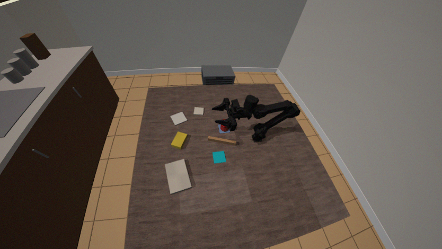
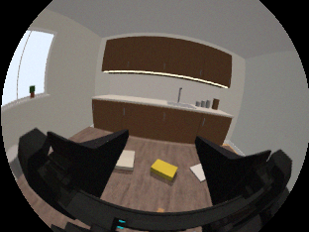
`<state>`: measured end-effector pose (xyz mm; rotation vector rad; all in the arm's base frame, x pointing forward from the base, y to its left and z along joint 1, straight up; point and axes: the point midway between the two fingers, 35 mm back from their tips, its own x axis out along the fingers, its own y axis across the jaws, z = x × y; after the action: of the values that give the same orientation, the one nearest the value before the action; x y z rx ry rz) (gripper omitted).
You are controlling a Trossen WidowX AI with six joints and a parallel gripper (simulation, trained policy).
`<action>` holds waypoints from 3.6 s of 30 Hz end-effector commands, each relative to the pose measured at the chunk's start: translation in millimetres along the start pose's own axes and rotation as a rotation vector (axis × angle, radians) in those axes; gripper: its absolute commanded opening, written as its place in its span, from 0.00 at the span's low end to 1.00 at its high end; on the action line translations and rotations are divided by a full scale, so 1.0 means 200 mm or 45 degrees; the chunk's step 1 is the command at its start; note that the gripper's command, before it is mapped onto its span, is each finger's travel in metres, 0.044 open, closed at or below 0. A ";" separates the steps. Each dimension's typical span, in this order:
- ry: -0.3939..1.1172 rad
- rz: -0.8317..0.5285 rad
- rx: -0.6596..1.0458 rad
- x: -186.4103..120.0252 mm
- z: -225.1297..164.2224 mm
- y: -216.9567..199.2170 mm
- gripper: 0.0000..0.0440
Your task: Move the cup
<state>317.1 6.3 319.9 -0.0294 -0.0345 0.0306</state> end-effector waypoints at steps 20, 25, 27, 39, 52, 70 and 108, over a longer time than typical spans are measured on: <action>0.333 -0.004 0.070 -0.03 -0.16 0.04 0.16; 0.436 0.006 0.099 -0.04 -0.18 0.06 0.15; 0.479 0.009 0.108 -0.05 -0.20 0.07 0.16; 0.739 0.015 0.141 -0.09 -0.27 0.10 0.20; 1.029 0.004 0.125 -0.16 -0.36 0.10 0.22; 1.433 -0.015 0.029 -0.29 -0.48 0.05 0.25; 2.028 0.045 -0.136 -0.44 -0.75 -0.18 0.39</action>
<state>236.6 -33.1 175.9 -0.1468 1.5298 0.0303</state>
